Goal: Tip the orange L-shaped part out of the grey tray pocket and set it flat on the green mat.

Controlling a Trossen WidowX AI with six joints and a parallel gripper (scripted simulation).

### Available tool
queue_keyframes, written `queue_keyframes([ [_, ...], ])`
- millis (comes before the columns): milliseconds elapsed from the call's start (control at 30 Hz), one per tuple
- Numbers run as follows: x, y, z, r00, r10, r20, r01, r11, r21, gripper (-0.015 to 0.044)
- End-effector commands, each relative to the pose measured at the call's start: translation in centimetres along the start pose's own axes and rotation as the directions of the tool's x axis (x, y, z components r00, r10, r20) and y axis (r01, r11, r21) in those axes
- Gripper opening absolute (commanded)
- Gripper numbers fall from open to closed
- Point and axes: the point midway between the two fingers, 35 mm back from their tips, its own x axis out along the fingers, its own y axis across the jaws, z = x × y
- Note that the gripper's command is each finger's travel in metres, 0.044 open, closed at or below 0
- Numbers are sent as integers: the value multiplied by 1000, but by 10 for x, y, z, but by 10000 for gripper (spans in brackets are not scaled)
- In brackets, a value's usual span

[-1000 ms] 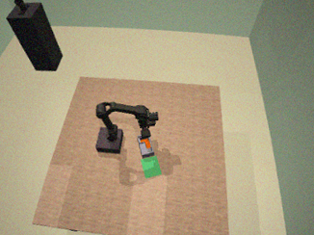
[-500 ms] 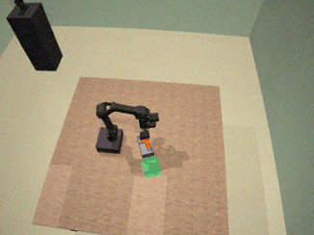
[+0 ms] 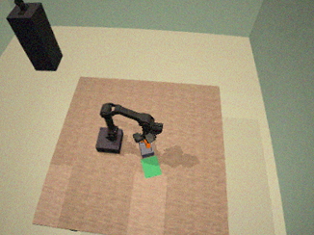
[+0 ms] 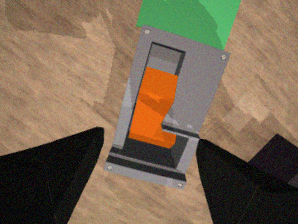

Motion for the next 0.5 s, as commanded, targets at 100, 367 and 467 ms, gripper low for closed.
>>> queue_keyframes([
  [100, 3, -1, 8, 1000, 1, -6, 0, 986, 167, 280],
  [367, 31, -1, 7, 1000, 1, -6, 0, 986, 167, 280],
  [467, 33, 0, 8, 1000, 1, -6, 0, 986, 167, 280],
])
